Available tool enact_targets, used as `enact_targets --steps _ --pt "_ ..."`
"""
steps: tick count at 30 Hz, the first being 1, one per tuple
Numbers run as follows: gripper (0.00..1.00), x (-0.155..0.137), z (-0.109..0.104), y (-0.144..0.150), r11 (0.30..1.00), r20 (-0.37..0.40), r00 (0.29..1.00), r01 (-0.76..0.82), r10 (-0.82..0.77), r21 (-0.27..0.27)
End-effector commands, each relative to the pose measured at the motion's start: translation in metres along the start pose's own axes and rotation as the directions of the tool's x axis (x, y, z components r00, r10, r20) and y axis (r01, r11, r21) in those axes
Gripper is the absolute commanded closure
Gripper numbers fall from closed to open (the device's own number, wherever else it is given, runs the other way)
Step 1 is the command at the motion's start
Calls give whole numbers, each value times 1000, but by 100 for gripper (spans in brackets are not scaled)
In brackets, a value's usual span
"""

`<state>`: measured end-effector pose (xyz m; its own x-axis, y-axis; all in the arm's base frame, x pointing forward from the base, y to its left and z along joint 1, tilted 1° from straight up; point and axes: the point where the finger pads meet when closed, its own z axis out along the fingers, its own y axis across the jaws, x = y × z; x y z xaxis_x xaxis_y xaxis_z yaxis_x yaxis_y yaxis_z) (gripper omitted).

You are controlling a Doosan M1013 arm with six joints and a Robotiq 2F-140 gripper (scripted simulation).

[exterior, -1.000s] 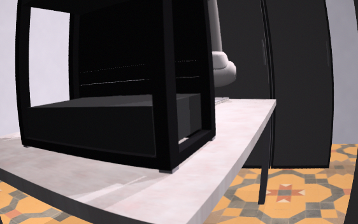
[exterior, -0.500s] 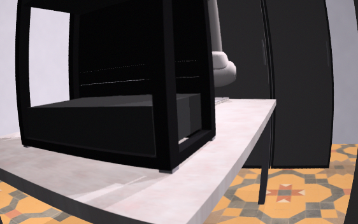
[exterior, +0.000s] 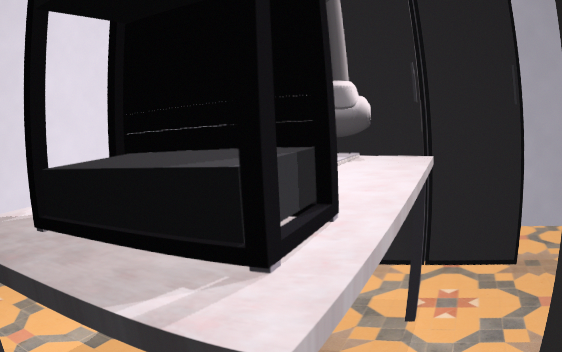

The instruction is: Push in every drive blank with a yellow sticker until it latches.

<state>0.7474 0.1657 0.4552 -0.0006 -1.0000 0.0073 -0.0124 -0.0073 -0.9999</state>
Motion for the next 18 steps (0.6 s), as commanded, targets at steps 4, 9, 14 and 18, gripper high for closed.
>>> enact_targets --steps 4,9,14,18 --pt "0 1 1 -1 1000 -2 1000 0 0 2" --pt "0 12 1 0 1000 -2 1000 0 0 2" --pt "0 29 2 2 1000 -2 1000 0 0 2" --pt "0 45 3 3 1000 -2 1000 0 0 2"
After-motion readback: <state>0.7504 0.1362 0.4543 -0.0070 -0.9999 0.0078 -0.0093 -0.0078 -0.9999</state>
